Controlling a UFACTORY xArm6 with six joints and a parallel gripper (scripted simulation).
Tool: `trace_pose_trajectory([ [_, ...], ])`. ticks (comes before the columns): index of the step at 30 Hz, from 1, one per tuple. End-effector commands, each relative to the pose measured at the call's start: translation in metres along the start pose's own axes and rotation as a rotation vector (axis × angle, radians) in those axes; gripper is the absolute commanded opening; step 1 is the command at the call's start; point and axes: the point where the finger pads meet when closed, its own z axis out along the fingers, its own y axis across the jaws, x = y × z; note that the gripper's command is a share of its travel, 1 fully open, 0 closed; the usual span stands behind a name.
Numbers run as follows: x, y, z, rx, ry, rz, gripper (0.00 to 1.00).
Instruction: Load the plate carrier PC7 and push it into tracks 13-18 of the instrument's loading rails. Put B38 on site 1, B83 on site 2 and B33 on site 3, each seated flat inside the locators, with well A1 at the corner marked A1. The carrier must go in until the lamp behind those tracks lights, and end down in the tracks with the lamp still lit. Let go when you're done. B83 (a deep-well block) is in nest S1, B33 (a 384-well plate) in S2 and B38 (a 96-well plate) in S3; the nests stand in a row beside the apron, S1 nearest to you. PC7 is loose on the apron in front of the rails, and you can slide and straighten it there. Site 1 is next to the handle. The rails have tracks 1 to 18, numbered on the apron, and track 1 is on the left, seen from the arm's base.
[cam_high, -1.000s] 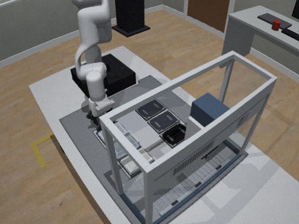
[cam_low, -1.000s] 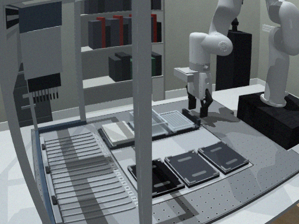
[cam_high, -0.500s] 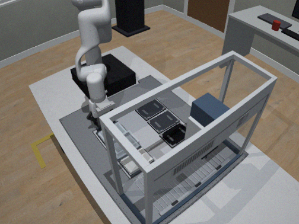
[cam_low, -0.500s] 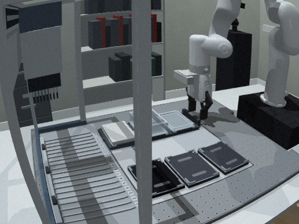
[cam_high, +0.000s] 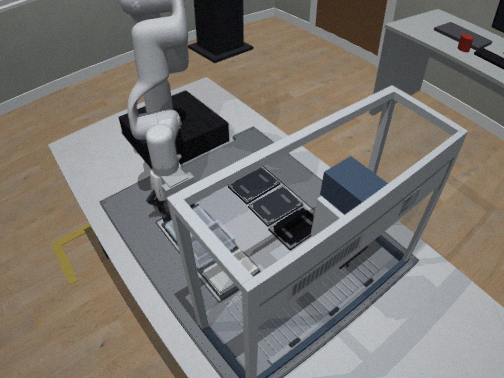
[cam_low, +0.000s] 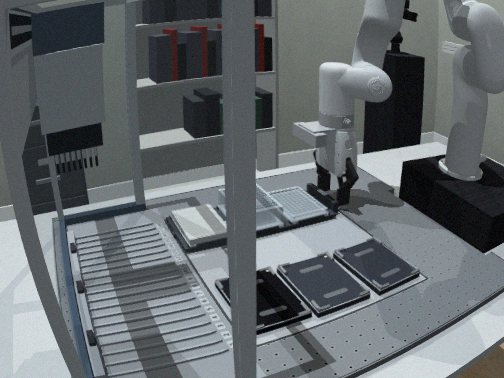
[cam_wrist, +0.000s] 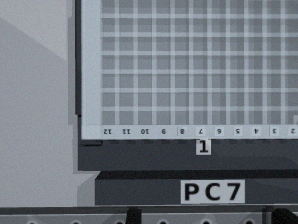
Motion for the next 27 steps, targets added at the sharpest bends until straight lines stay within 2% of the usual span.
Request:
trace_pose_trajectory([
  [1,0.001,0.001,0.001,-0.001,0.004,0.000,0.82],
  [11,0.001,0.001,0.001,-0.001,0.004,0.000,0.82],
  [27,0.015,0.001,0.001,-0.001,0.004,0.000,0.82],
])
